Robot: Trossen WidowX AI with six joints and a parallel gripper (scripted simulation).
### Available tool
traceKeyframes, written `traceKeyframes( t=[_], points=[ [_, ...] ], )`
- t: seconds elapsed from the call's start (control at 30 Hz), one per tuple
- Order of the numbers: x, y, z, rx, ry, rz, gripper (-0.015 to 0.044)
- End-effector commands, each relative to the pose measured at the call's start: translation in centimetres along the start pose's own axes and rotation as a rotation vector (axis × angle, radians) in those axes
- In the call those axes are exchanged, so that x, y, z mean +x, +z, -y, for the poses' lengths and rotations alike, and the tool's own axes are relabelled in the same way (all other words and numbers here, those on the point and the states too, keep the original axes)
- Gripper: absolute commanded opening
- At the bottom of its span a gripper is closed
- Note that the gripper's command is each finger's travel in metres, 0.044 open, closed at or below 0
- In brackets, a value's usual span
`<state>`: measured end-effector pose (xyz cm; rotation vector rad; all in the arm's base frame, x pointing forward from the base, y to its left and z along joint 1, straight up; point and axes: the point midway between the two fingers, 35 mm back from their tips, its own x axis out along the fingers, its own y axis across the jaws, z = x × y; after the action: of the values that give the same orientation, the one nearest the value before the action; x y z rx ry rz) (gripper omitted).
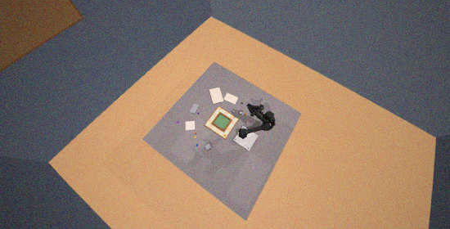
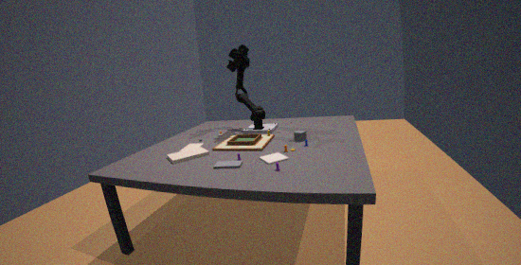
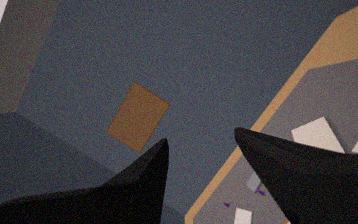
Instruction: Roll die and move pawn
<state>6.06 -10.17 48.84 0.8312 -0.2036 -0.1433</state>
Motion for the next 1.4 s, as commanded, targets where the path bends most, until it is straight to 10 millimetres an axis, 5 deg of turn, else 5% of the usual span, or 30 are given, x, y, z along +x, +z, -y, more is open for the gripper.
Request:
traceKeyframes(
  t=[0.0,0.23,0.4,0.57,0.67,0.9,1.13,1.23,1.37],
  points=[
    [2.8,-4.2,-1.4,-0.314,-0.123,-0.045,0.0275],
    [9.9,-10.6,1.6,-0.825,-0.411,-0.252,0.0275],
    [13.6,-13.1,7.3,-0.992,-0.581,-0.470,0.0275],
    [15.0,-14.2,12.0,-1.060,-0.675,-0.640,0.0275],
    [15.6,-14.9,16.8,-1.112,-0.741,-0.824,0.0275],
    [13.5,-16.2,27.7,-1.082,-0.783,-1.241,0.0275],
    [7.6,-18.4,36.8,-0.868,-0.670,-1.565,0.0275],
    [5.1,-19.3,39.0,-0.785,-0.590,-1.642,0.0275],
    [4.9,-19.4,39.1,-0.780,-0.584,-1.646,0.0275]
  ],
)
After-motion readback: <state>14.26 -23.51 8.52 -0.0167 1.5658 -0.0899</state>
